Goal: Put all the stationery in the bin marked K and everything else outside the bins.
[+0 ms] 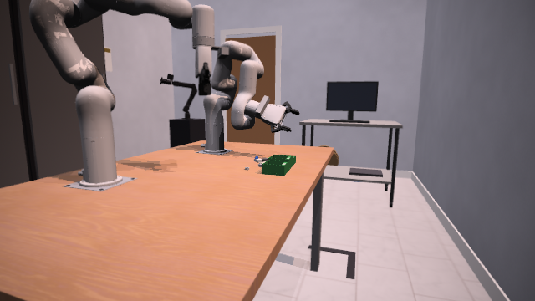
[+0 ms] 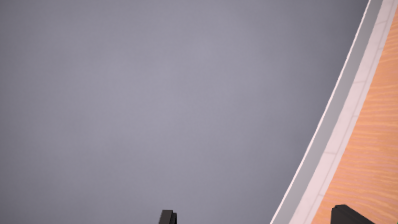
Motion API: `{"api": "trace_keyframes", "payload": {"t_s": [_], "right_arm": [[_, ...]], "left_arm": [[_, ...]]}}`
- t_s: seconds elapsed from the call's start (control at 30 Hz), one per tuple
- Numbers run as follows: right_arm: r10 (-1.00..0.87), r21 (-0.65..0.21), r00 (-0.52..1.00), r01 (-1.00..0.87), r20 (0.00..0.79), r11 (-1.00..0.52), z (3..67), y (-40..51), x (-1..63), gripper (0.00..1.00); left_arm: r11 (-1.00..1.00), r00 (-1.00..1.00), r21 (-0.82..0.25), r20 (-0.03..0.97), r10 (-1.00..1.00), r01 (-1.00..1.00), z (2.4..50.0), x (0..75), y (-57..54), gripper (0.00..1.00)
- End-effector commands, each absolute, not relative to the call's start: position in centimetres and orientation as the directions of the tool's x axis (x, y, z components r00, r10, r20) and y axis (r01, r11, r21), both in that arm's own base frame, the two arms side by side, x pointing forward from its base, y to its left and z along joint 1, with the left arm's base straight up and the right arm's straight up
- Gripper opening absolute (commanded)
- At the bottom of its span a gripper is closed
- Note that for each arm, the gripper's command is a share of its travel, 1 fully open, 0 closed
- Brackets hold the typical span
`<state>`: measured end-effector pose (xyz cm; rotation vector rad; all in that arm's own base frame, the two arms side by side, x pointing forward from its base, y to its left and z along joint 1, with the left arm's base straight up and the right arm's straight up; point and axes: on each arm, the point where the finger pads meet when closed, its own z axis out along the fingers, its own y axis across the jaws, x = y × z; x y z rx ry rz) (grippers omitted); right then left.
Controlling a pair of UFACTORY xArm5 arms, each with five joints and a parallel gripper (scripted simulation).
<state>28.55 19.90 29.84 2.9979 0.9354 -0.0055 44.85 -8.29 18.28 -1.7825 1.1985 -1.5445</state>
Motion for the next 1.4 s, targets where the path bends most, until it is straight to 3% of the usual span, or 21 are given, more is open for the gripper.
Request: {"api": "trace_keyframes", "payload": {"t_s": [0.0, 0.73, 1.37], "right_arm": [[0.526, 0.0, 0.85, 0.526, 0.0, -0.85, 30.0, 18.4, 29.7, 1.0], [0.163, 0.0, 0.987, 0.163, 0.0, -0.987, 30.0, 5.7, 34.5, 1.0], [-0.168, 0.0, 0.986, -0.168, 0.0, -0.986, 30.0, -5.9, 34.5, 1.0]], "left_arm": [[-0.494, -0.028, -0.818, 0.524, -0.851, -0.294, 18.4, 44.9, -8.3, 1.0], [-0.494, -0.028, -0.818, 0.524, -0.851, -0.294, 18.4, 44.9, -8.3, 1.0], [-0.494, -0.028, -0.818, 0.524, -0.851, -0.294, 18.4, 44.9, -8.3, 1.0]]}}
